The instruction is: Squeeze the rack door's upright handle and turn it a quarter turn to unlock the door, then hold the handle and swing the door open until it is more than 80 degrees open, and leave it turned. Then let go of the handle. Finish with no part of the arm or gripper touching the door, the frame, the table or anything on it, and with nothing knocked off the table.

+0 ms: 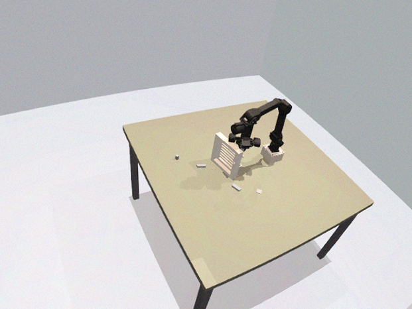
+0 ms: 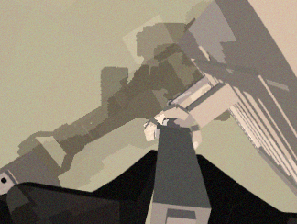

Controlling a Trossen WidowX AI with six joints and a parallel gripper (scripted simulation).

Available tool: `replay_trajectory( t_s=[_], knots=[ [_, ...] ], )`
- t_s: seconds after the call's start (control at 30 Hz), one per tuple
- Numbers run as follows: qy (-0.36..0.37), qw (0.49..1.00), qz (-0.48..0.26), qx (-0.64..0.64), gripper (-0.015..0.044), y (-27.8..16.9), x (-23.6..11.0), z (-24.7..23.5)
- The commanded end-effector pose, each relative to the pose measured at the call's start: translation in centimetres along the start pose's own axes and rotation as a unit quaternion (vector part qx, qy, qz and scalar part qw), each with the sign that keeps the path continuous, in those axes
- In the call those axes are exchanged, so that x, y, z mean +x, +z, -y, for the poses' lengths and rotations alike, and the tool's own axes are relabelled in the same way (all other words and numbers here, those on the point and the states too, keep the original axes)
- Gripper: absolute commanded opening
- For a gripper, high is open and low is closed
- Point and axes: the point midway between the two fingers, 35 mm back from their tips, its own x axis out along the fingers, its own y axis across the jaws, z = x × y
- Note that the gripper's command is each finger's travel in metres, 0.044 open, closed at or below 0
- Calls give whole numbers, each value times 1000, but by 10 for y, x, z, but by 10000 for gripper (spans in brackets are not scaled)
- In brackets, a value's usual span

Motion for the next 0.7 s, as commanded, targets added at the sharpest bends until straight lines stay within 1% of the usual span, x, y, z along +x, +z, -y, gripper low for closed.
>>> replay_trajectory(
  t_s=[0.0, 0.13, 0.3, 0.43, 0.6, 0.67],
  knots=[
    [-1, 997, 0, -82, 10, 0, 0, 0],
    [-1, 984, 0, -180, 10, 0, 0, 0],
    [-1, 954, 0, -299, 10, 0, 0, 0],
    [-1, 920, 0, -392, 10, 0, 0, 0],
    [-1, 865, 0, -502, 10, 0, 0, 0],
    [-1, 848, 0, -529, 10, 0, 0, 0]
  ],
)
